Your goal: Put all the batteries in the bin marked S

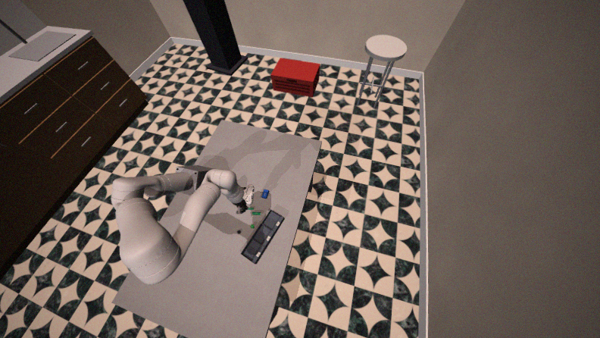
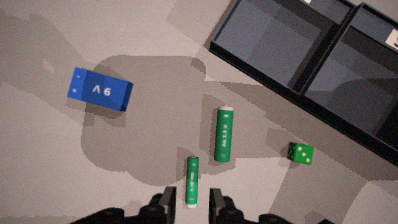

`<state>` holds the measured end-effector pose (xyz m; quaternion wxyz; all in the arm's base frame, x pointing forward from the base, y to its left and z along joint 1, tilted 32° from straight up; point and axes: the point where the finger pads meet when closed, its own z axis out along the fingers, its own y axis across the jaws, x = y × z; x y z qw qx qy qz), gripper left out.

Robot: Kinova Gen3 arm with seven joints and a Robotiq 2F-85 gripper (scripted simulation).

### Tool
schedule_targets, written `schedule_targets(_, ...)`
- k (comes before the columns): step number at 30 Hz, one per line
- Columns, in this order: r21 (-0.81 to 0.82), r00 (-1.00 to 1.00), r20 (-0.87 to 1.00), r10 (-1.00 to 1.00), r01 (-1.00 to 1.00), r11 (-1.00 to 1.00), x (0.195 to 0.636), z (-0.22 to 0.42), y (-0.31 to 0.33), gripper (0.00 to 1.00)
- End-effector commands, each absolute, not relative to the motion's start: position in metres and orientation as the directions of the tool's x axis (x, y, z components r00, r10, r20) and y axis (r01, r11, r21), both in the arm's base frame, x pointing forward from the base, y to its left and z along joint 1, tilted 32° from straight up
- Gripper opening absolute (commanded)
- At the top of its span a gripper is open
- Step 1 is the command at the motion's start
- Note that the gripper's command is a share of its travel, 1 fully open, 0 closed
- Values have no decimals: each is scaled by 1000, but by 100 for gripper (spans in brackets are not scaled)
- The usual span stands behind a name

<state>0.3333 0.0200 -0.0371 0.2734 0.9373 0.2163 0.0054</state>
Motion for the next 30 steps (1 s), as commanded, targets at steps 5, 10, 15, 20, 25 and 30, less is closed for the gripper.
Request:
schedule_targets(5,513,906,-115,407,405,-757,332,-59,7,24)
schedule_targets(10,513,906,-115,407,405,-757,332,-77,-4,24)
schedule_targets(15,513,906,-115,407,405,-757,331,-79,-5,24)
schedule_targets(20,513,906,-115,407,405,-757,333,-79,-4,24)
schedule_targets(25,513,906,-115,407,405,-757,335,-79,-4,24)
schedule_targets(30,513,906,-115,407,405,-757,336,-79,-5,24)
